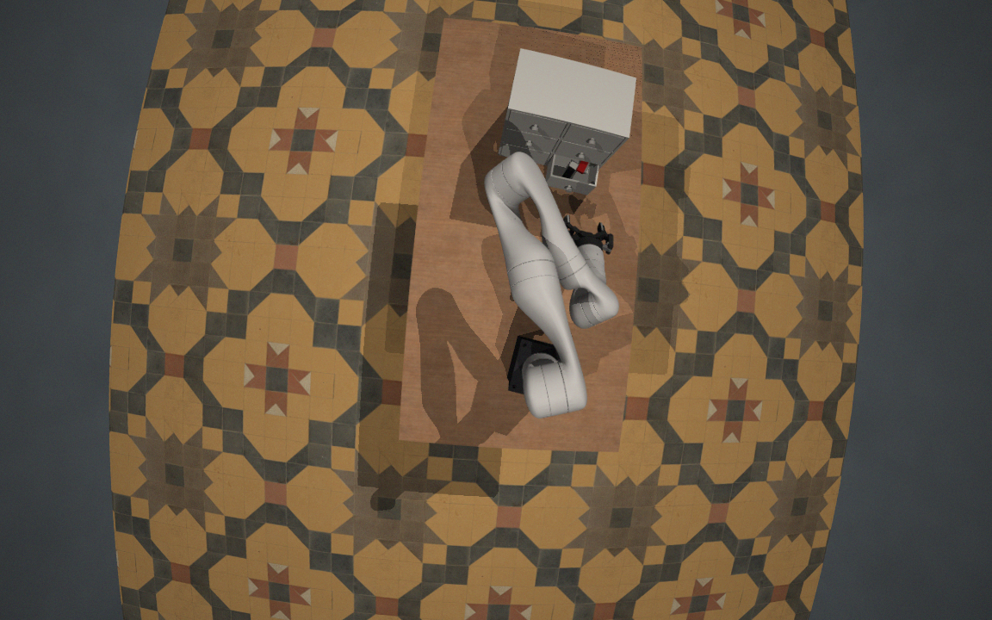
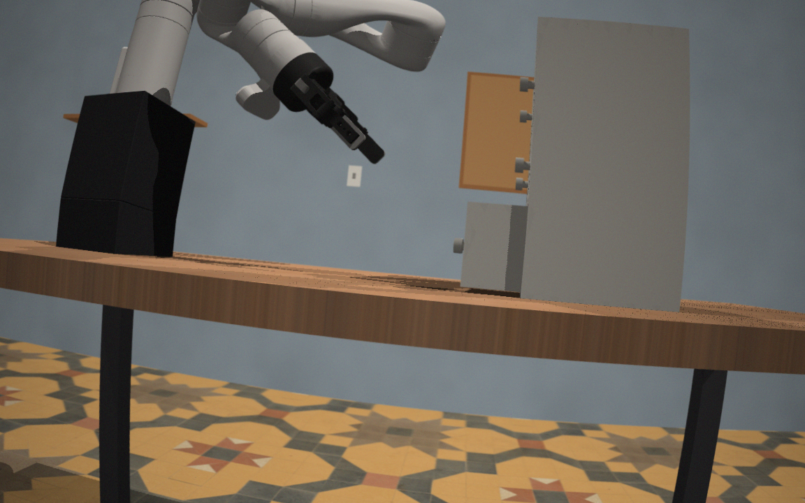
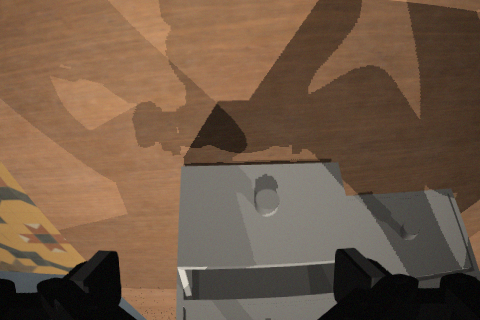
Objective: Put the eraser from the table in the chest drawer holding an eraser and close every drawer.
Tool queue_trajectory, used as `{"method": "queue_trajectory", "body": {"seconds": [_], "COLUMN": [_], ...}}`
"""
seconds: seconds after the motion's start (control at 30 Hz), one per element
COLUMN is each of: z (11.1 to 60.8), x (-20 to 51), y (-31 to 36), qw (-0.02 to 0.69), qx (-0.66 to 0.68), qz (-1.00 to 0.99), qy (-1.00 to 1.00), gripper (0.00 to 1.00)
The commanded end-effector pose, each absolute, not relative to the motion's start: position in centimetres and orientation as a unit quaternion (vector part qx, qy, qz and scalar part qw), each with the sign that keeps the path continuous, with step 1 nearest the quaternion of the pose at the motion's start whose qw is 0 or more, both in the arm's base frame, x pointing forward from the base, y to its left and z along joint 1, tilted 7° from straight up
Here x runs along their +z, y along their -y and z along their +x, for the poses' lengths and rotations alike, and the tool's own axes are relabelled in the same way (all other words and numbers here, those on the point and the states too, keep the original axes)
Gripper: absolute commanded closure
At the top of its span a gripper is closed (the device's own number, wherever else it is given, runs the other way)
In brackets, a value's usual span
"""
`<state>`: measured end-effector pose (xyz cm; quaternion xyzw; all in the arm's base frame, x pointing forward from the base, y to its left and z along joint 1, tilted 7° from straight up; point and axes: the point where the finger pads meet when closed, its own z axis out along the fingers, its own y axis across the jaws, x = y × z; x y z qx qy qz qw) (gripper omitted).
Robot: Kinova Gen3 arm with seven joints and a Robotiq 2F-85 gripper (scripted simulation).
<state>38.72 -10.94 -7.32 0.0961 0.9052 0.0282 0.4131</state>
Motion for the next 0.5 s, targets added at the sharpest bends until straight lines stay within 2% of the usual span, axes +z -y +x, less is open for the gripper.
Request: {"method": "queue_trajectory", "body": {"seconds": [0.0,0.47], "z": [38.89,38.88], "x": [-7.10,-6.92], "y": [10.91,10.92], "qw": [0.413,0.394], "qx": [0.028,0.030], "qz": [0.095,0.095], "qy": [-0.905,-0.914], "gripper": [0.00,0.00]}}
